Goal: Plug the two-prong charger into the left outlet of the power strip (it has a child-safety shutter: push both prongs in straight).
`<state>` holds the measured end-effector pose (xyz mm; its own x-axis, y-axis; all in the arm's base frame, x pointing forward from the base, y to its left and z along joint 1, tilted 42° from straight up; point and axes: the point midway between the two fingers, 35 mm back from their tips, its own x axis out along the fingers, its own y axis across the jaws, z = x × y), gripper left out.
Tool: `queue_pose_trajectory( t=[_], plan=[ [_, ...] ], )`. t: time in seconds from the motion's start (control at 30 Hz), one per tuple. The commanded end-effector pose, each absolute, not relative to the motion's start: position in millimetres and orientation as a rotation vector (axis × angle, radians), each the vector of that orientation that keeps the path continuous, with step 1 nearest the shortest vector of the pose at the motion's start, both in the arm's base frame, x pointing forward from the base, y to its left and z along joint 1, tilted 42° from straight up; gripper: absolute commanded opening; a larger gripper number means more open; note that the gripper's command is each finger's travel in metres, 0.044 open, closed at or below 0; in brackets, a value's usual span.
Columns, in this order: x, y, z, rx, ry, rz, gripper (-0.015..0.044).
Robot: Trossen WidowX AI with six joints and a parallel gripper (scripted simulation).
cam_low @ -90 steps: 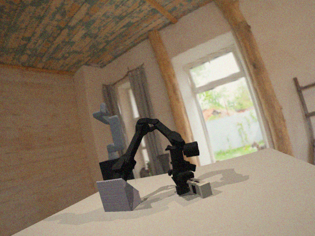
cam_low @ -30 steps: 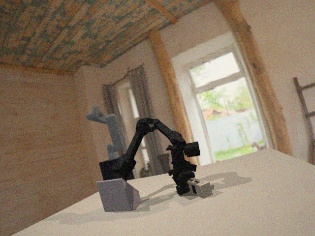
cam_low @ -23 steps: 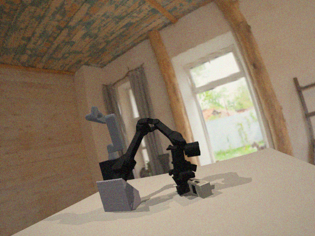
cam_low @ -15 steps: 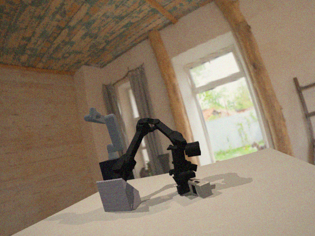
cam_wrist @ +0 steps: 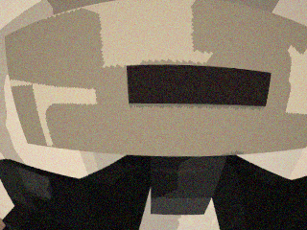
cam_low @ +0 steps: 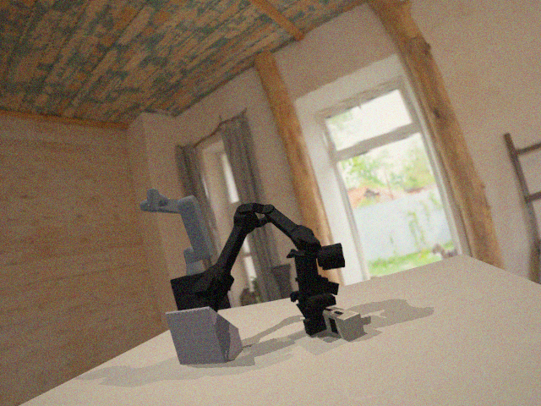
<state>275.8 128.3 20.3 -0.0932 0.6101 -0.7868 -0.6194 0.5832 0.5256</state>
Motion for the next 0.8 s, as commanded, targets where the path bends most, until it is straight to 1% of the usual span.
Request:
queue_pose_trajectory(
  t=[0.0,0.77],
  plan=[
    [284.9,133.5,26.5,-0.005,1.261,1.041,0.0],
    [283.2,133.7,24.0,-0.005,1.261,1.041,0.0]
  ],
)
